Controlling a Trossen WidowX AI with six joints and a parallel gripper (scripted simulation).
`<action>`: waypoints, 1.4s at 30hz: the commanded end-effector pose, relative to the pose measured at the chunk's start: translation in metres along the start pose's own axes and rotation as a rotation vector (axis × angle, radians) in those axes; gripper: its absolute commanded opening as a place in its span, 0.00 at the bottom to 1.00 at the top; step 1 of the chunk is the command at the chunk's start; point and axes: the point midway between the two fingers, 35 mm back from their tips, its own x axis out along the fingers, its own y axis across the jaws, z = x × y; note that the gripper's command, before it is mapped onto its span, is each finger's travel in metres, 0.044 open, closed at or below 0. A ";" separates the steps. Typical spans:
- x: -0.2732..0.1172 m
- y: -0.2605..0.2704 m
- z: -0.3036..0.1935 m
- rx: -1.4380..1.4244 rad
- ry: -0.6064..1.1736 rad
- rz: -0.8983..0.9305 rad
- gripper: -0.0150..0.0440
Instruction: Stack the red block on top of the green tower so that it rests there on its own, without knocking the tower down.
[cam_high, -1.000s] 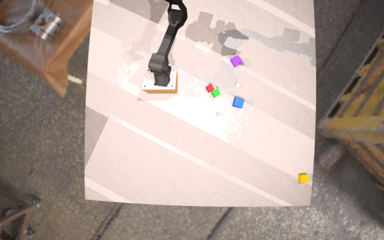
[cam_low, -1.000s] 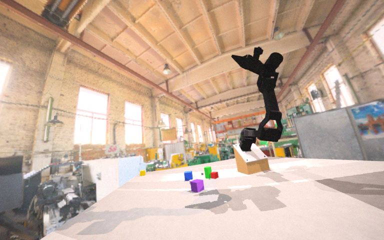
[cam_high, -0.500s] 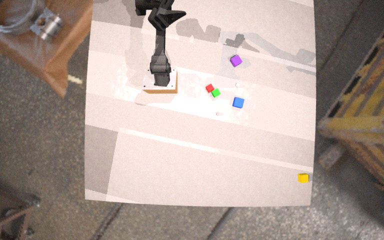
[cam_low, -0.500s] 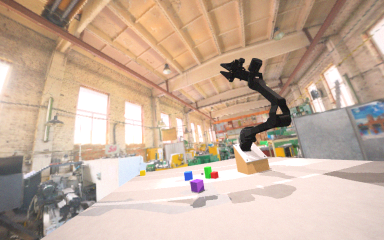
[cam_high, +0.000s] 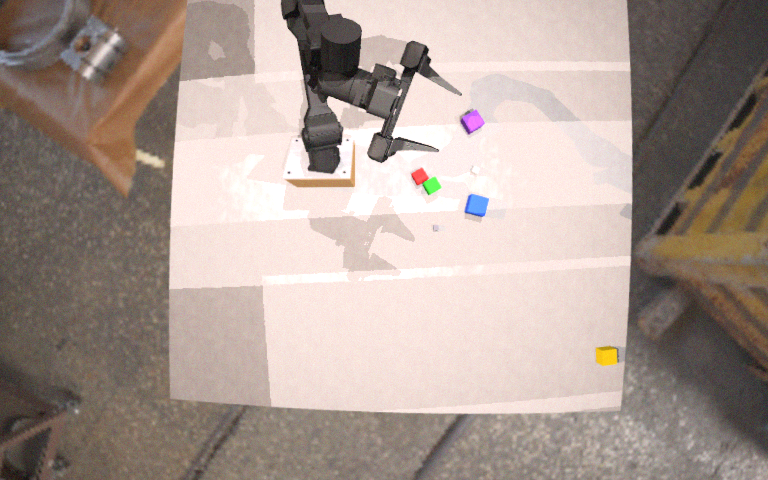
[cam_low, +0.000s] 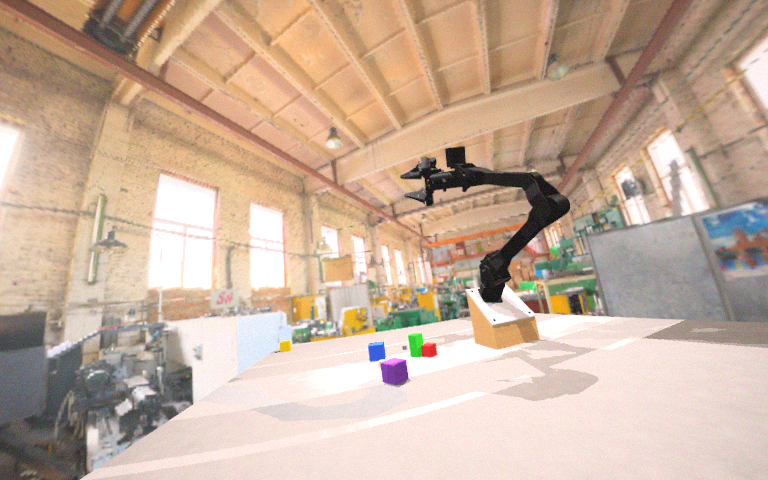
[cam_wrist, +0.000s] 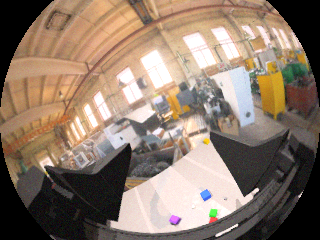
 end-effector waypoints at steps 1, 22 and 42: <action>0.033 -0.028 -0.040 0.082 0.155 -0.061 1.00; 0.069 -0.115 -0.266 0.234 0.907 -0.426 1.00; -0.003 -0.141 -0.400 0.235 1.450 -0.755 1.00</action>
